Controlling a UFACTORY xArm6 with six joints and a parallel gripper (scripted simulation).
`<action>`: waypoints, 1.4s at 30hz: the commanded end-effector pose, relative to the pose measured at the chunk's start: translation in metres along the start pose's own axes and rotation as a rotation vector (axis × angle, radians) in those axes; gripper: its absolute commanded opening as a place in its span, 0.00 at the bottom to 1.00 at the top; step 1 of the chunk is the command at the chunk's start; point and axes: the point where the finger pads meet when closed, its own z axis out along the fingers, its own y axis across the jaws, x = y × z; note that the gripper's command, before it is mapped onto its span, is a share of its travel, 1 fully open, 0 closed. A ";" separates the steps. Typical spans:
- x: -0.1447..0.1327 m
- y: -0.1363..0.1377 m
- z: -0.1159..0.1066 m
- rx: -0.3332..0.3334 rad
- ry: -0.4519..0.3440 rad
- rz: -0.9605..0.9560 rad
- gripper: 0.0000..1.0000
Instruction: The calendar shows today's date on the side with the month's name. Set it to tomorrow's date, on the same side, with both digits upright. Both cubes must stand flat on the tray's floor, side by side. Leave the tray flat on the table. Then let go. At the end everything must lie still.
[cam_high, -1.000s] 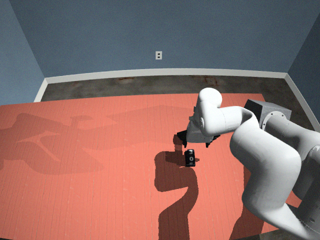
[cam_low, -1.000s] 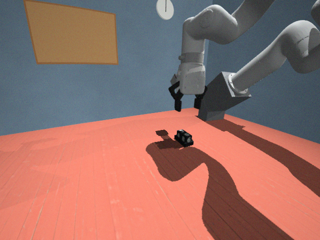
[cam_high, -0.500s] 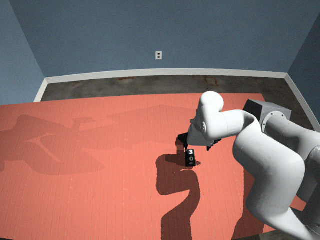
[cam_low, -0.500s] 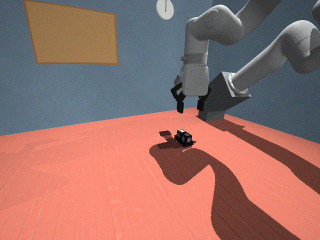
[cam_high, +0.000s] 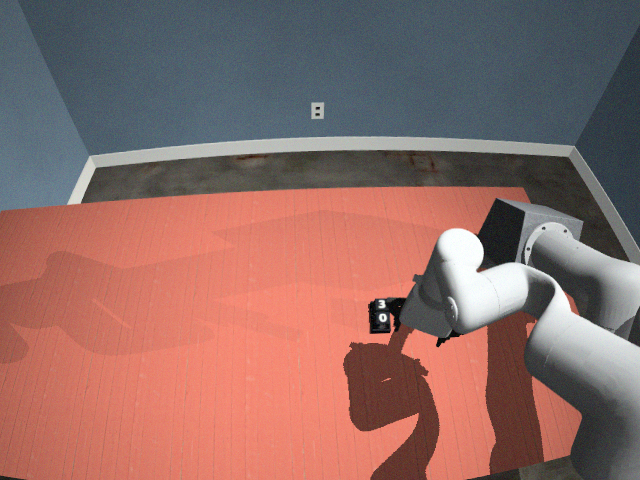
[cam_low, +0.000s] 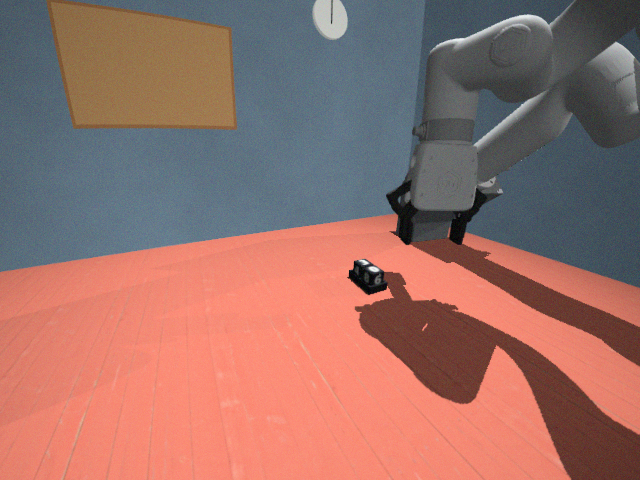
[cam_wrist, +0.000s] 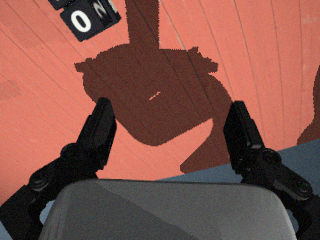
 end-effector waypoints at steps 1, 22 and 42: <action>-0.005 0.005 -0.001 0.016 0.022 0.034 1.00; -0.004 0.005 0.058 0.016 0.022 0.034 1.00; -0.004 0.004 0.087 0.016 0.022 0.034 1.00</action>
